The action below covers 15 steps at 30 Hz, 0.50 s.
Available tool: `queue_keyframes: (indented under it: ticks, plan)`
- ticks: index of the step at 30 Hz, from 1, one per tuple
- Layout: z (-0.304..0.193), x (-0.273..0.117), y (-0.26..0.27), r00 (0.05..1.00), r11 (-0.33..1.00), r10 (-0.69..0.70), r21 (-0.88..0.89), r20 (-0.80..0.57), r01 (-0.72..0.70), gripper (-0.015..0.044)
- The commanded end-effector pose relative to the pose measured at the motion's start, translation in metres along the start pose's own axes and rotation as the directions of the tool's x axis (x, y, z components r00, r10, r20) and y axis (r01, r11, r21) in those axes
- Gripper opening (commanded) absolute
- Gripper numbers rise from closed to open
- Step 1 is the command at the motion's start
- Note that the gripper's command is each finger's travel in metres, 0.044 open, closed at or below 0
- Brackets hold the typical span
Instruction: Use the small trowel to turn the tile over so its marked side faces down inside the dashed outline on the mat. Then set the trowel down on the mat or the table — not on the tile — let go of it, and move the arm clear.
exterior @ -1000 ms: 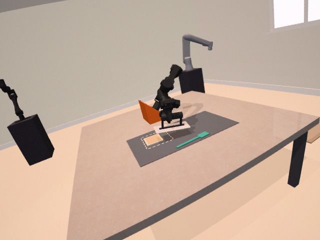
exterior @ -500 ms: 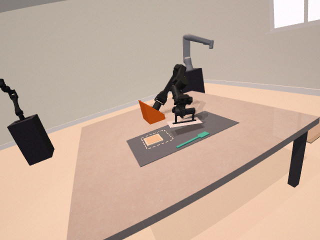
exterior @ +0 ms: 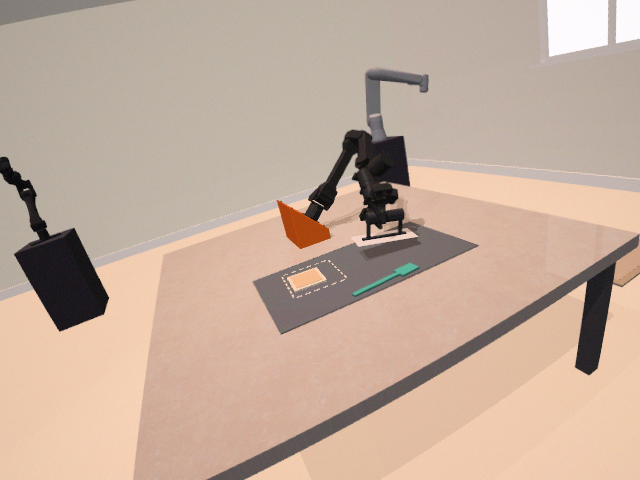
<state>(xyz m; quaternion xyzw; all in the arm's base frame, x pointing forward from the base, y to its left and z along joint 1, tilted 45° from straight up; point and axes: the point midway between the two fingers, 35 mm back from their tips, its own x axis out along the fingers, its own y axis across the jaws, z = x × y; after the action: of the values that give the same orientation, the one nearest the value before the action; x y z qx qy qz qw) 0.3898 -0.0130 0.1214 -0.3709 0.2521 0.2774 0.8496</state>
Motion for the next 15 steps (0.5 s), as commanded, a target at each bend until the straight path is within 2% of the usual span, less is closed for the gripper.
queue_keyframes:
  ticks: [1, 15]
  plan:
    - [0.014, -0.012, 0.006, 0.999, 0.999, -0.034, 0.008, 0.01, 0.034, 0.0]
    - [0.053, -0.047, 0.052, 0.994, 0.995, -0.09, 0.055, 0.068, 0.087, 0.0]
